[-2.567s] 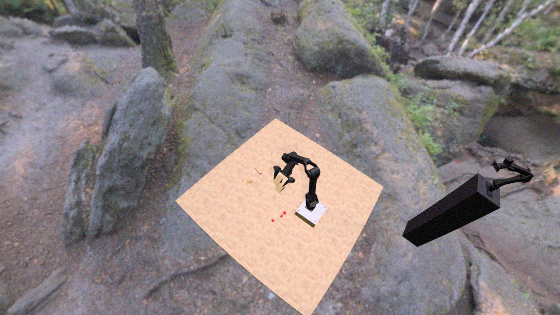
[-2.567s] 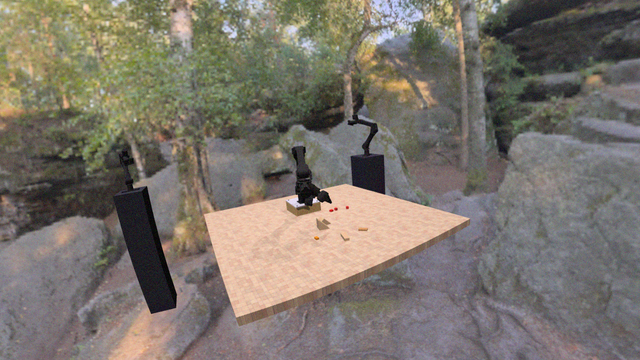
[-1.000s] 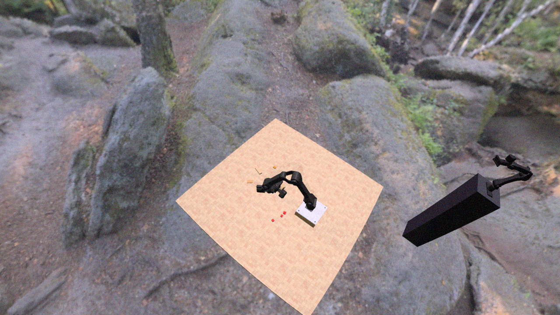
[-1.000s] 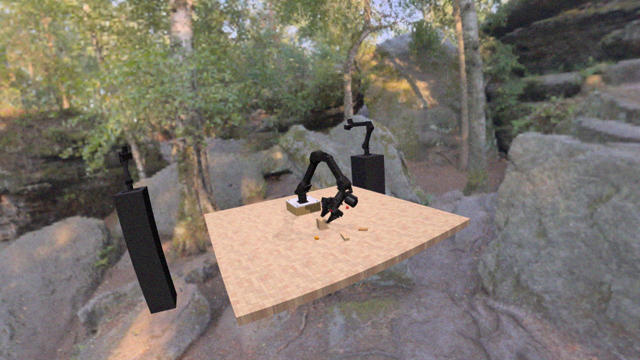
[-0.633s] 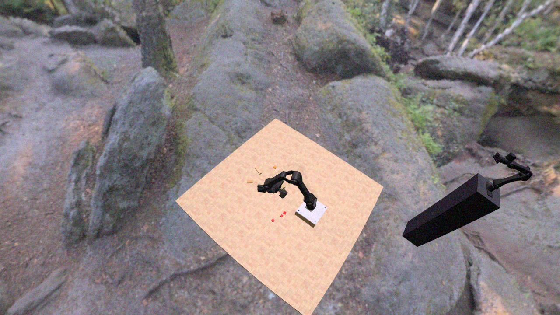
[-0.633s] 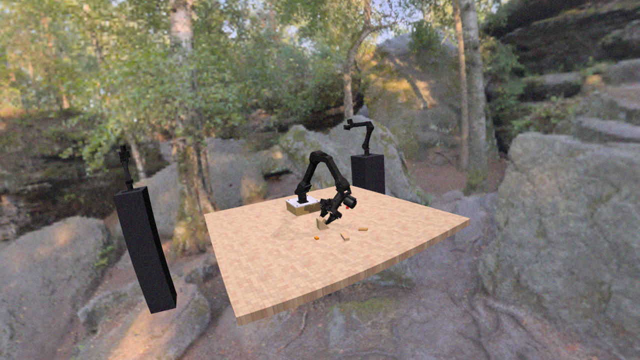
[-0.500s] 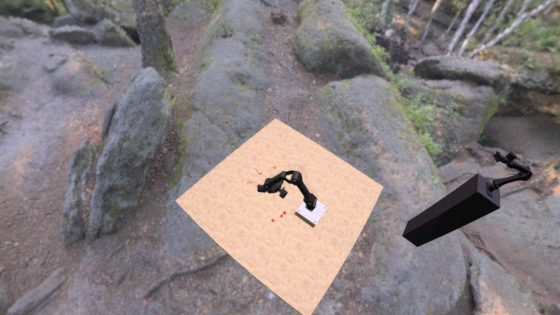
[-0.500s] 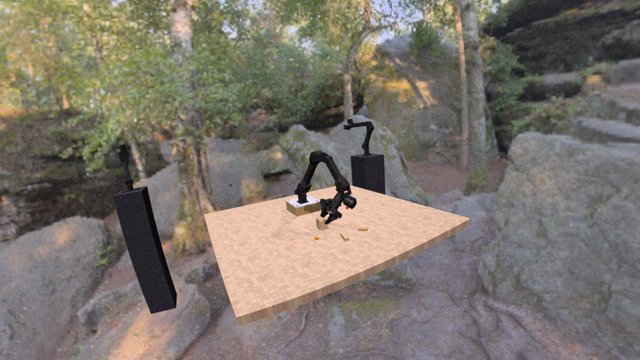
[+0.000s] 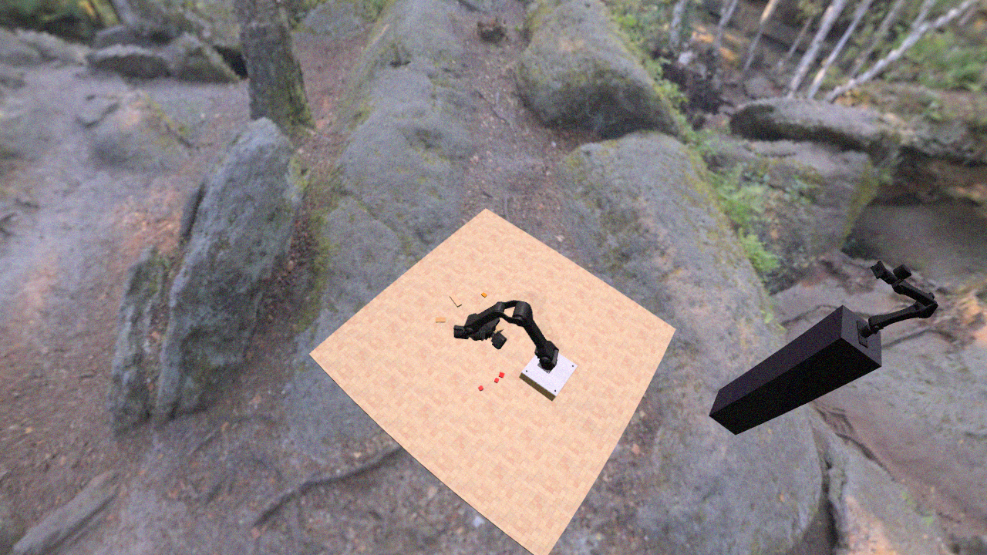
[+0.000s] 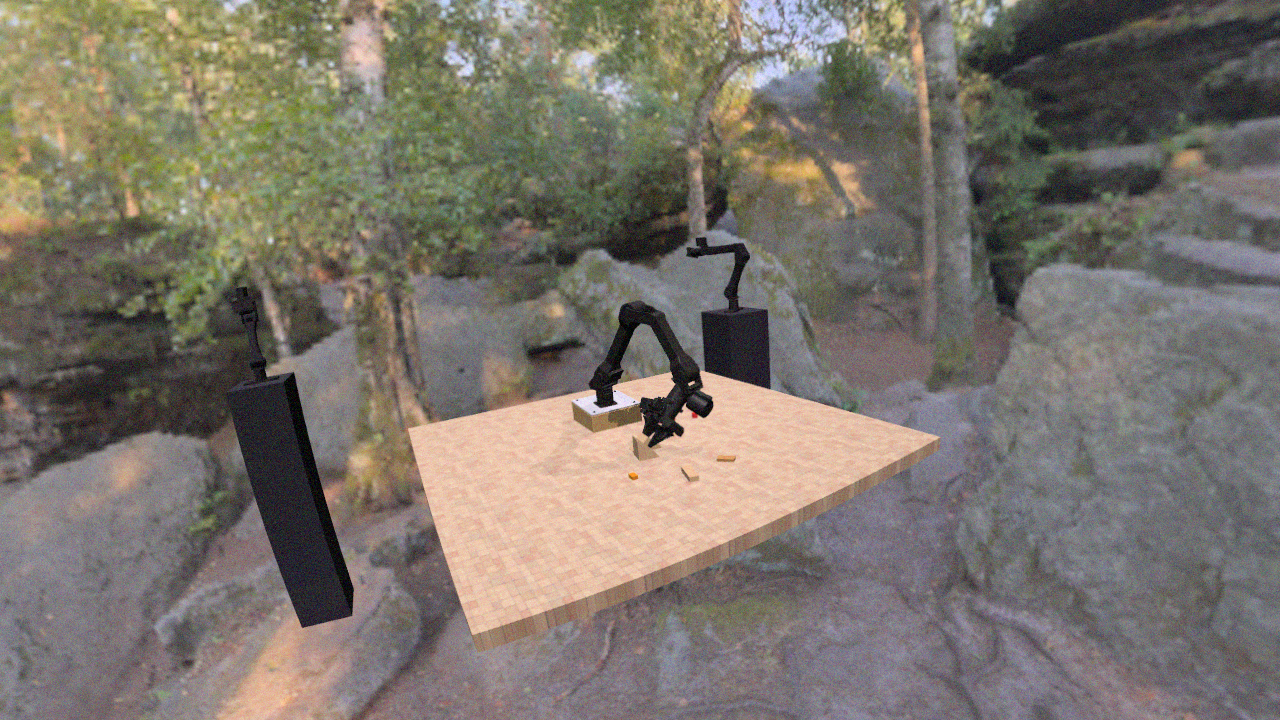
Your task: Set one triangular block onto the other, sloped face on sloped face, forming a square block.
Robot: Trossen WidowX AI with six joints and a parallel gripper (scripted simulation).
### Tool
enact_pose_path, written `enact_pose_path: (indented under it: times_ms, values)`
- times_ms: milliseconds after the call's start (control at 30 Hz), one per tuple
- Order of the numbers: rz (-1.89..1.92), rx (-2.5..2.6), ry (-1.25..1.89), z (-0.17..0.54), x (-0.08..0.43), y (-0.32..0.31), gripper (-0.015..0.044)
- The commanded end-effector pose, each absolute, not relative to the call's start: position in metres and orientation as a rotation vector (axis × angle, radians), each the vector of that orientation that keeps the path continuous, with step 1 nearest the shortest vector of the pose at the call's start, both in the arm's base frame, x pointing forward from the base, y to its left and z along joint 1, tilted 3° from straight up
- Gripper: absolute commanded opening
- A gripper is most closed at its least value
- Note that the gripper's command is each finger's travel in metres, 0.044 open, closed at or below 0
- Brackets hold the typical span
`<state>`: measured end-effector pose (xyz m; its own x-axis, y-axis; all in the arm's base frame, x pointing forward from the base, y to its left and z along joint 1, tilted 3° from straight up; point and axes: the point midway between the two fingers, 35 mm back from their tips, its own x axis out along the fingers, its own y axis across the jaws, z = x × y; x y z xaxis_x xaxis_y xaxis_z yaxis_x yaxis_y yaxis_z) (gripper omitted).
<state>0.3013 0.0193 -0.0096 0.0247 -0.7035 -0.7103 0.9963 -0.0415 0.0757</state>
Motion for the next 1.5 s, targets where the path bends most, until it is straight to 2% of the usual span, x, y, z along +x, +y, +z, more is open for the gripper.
enact_pose_path:
  times_ms: [0, 133, 700, 967, 1467]
  values:
    - [-1.489, 0.689, 0.55, -0.009, 0.302, 0.02, 0.0091]
    - [-1.489, 0.689, 0.55, 0.006, 0.302, 0.02, 0.0]
    - [-1.489, 0.689, 0.55, 0.087, 0.295, 0.02, 0.0]
    - [-1.487, 0.679, 0.555, 0.087, 0.295, 0.019, 0.0]
    - [-1.306, 0.428, 0.936, 0.084, 0.291, 0.013, 0.0]
